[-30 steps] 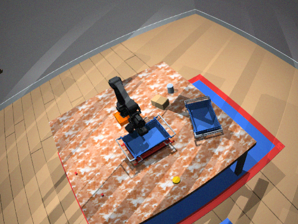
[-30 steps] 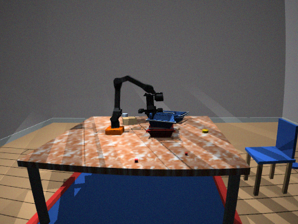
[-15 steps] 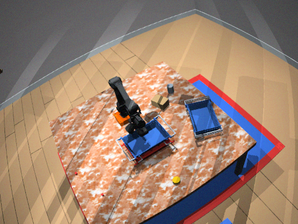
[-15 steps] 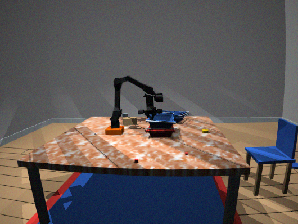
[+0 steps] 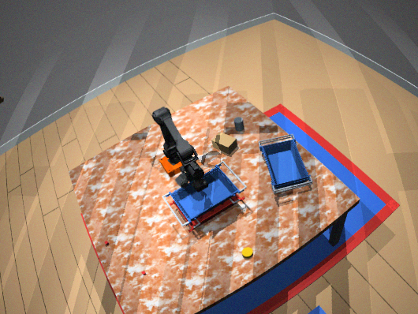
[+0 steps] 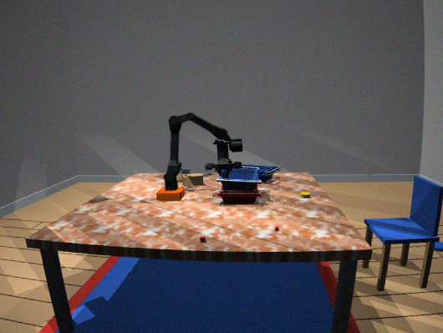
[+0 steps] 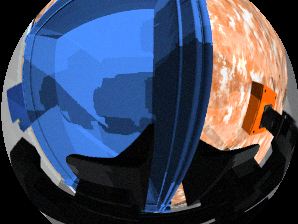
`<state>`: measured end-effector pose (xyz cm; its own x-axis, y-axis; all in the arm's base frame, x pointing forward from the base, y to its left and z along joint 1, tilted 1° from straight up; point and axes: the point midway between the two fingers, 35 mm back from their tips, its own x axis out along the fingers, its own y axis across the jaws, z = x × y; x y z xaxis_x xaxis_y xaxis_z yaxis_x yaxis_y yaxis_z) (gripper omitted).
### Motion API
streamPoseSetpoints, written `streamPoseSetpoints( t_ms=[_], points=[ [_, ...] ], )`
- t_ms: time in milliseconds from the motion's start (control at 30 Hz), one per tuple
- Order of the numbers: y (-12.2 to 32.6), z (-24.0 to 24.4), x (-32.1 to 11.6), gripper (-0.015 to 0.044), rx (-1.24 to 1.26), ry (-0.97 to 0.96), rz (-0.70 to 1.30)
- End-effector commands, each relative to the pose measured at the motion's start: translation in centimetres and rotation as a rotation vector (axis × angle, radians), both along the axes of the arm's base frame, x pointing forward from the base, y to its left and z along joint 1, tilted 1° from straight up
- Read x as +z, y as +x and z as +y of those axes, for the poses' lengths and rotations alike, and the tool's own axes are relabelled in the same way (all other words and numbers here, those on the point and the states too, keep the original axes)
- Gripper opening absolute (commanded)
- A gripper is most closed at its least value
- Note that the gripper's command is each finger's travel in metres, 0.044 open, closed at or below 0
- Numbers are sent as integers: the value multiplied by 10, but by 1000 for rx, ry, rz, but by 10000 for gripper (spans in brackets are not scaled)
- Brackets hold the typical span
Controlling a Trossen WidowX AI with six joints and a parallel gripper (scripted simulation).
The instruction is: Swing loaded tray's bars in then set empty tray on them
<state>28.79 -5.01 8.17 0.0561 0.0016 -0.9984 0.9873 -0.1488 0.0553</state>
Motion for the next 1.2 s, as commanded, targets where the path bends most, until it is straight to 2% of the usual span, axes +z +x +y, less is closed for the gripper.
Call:
streamPoseSetpoints(
  t_ms=[0, 1167],
  points=[
    [-4, 1, -5, 0, -1, 3, 26],
    [-4, 1, -5, 0, -1, 3, 26]
  ],
)
